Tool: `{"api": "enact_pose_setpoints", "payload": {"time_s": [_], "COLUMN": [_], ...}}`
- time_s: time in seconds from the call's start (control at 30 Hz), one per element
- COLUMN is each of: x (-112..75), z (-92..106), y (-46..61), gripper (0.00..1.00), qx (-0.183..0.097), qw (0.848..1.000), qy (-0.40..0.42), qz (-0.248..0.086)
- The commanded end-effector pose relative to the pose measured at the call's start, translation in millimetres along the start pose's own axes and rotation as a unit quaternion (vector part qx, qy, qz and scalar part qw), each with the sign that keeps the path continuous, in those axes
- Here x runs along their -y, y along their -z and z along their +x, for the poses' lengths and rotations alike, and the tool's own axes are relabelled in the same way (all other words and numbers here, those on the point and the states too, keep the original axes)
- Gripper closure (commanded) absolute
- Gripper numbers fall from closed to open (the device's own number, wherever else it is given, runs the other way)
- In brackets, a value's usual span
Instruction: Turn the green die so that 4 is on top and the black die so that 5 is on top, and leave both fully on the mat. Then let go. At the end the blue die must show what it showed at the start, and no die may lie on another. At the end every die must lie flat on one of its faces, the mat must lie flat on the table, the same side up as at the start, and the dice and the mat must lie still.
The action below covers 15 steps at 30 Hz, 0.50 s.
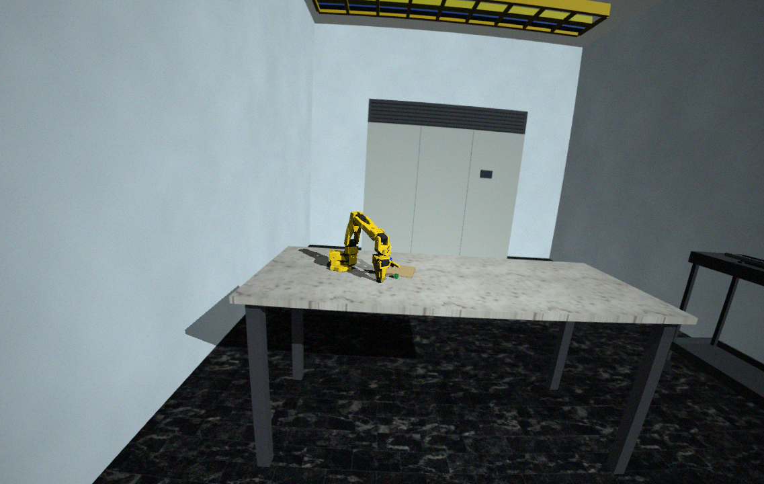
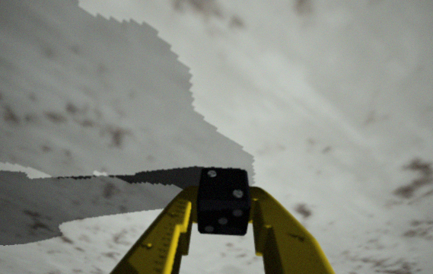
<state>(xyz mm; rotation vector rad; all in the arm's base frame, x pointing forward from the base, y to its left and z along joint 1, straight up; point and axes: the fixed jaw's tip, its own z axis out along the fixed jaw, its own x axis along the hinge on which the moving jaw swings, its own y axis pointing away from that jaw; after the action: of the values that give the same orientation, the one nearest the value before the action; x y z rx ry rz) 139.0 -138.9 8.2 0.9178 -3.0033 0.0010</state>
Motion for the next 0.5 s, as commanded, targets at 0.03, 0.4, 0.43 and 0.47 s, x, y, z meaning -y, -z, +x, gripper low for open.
{"api": "enact_pose_setpoints", "payload": {"time_s": [0.03, 0.4, 0.43, 0.47], "x": [7.2, 7.2, 7.2, 7.2], "z": [-0.1, -0.1, -0.1, -0.1], "y": [5.6, 5.6, 5.6, 5.6], "gripper": [0.93, 0.95, 0.96, 0.96], "qx": [0.004, 0.004, 0.004, 0.004], "qw": [1.000, 1.000, 1.000, 1.000], "qy": [0.001, 0.001, 0.001, 0.001], "qz": [0.016, 0.016, 0.016, 0.016]}}
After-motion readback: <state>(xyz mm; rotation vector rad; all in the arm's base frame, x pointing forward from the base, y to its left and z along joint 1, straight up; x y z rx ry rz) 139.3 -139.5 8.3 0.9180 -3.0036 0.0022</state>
